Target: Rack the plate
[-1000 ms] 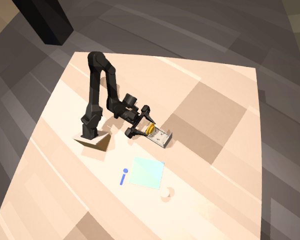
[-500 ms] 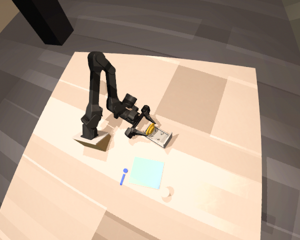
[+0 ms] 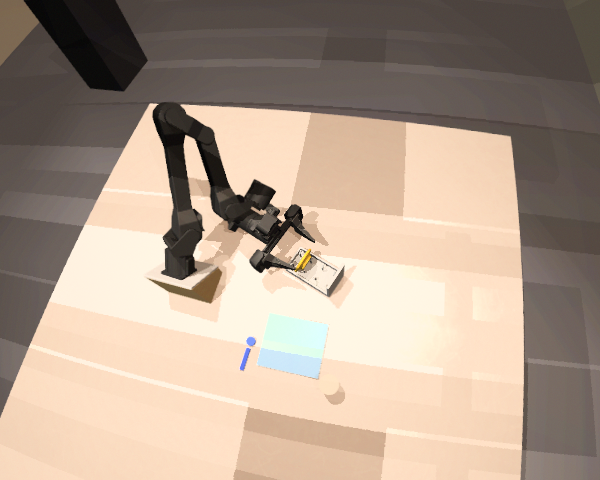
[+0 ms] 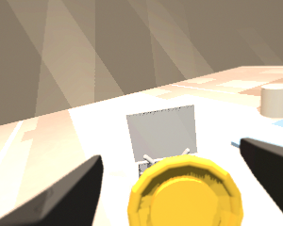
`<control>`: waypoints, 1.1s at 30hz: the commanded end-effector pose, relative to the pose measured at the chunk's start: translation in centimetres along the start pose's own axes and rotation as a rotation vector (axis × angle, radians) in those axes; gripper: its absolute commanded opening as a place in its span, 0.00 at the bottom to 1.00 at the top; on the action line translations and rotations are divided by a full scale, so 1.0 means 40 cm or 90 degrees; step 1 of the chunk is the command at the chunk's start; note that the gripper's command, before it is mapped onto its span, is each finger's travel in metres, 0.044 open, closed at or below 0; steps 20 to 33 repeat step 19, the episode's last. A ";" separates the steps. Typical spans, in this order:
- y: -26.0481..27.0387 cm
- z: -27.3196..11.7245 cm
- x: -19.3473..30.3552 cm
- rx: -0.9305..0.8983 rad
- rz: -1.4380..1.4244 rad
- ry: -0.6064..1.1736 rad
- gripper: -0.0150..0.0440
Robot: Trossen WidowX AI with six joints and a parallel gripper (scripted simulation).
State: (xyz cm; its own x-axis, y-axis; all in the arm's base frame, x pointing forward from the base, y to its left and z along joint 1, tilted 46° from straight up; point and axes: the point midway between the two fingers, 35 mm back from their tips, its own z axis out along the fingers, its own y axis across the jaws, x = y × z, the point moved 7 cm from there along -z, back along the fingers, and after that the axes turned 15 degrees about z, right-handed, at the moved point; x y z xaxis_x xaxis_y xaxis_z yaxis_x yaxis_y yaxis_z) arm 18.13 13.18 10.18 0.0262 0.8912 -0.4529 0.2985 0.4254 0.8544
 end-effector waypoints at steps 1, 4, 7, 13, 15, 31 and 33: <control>0.028 0.003 -0.063 0.004 -0.004 0.004 0.93; 0.046 0.007 -0.114 0.002 -0.009 0.002 0.93; 0.060 0.006 -0.167 -0.003 -0.015 -0.001 0.93; 0.068 0.005 -0.209 -0.010 -0.022 -0.005 0.93; 0.068 0.008 -0.209 -0.008 -0.025 -0.005 0.93; 0.067 0.029 -0.216 0.027 -0.081 0.004 0.93; 0.067 0.029 -0.216 0.027 -0.081 0.004 0.93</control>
